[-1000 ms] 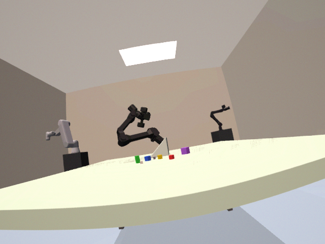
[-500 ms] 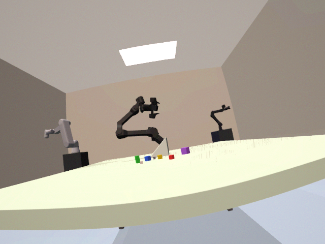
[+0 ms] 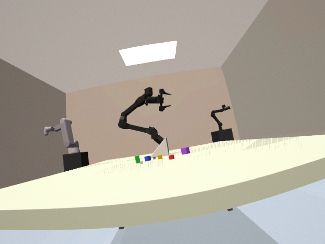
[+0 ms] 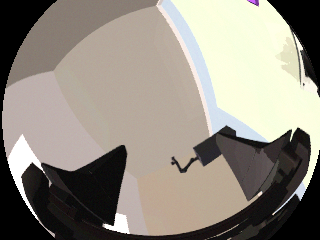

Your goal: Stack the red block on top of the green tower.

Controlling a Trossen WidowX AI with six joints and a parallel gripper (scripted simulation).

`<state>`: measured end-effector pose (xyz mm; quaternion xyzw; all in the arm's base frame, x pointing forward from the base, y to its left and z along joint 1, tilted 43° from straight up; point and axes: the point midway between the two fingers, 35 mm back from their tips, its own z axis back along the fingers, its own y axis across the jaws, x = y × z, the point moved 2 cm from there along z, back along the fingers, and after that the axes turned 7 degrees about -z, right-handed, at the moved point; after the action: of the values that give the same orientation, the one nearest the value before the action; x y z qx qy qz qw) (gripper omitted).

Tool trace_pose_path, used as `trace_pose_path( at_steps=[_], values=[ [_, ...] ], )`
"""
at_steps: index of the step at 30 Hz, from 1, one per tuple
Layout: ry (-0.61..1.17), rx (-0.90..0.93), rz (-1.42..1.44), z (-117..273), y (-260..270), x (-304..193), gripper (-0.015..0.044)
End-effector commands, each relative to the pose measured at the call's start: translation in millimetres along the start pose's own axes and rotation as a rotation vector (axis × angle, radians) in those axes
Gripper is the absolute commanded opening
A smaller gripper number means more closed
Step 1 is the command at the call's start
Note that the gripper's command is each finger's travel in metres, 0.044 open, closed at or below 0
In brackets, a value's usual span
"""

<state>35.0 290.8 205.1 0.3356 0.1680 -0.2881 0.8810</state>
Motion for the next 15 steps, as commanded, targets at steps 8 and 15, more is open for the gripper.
trace_pose_path(
  at_steps=[8, 15],
  values=[
    [-0.372, -0.041, -0.043, -17, 40, 106, 0.0440],
    [-0.612, -0.148, -0.089, -14, 45, 189, 0.0440]
  ],
)
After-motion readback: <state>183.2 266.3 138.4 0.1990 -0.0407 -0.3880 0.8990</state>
